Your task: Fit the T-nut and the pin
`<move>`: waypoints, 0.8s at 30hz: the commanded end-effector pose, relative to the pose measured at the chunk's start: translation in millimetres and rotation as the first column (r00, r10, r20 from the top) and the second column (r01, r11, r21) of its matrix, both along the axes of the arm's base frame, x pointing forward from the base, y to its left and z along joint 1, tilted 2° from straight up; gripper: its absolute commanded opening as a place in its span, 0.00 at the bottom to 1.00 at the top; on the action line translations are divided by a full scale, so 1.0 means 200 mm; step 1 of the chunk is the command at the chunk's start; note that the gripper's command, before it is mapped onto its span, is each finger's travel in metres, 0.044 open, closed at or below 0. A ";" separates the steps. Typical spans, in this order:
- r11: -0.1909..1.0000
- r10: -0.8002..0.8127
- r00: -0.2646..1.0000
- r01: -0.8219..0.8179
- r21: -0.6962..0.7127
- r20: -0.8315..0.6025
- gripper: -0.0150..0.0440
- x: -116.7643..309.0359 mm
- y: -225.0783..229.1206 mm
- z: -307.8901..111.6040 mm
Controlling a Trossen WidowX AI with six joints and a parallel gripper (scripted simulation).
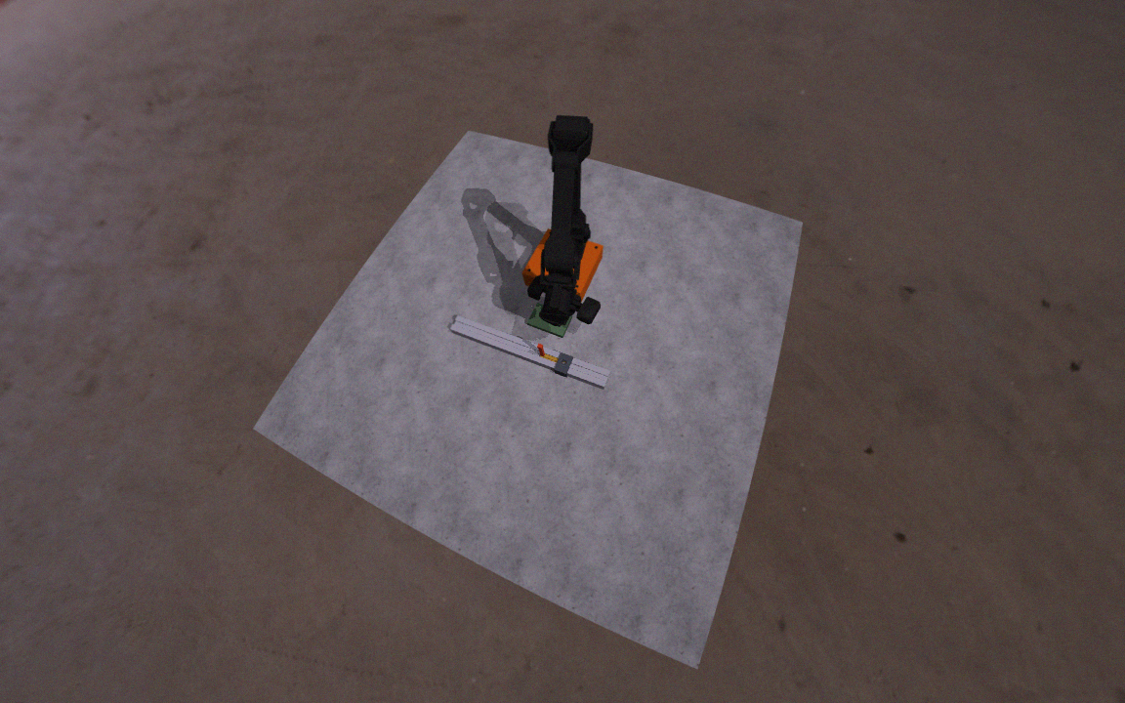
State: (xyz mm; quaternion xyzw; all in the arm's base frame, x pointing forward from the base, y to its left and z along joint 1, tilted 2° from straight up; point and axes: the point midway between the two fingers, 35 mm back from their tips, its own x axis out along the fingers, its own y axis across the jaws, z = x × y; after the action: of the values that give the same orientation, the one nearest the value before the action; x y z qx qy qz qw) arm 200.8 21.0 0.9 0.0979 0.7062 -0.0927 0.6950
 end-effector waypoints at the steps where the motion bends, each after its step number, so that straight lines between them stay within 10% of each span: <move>1: 1.000 -0.002 1.000 0.002 -0.002 0.004 0.00 0.00 0.00 0.03; 24: 1.000 -0.001 1.000 0.001 -0.001 0.003 0.00 0.01 0.00 0.24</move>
State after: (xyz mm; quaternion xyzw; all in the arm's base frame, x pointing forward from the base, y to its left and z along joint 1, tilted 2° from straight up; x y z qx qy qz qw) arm 202.9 21.5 37.9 0.0974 0.7068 -0.0925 0.6945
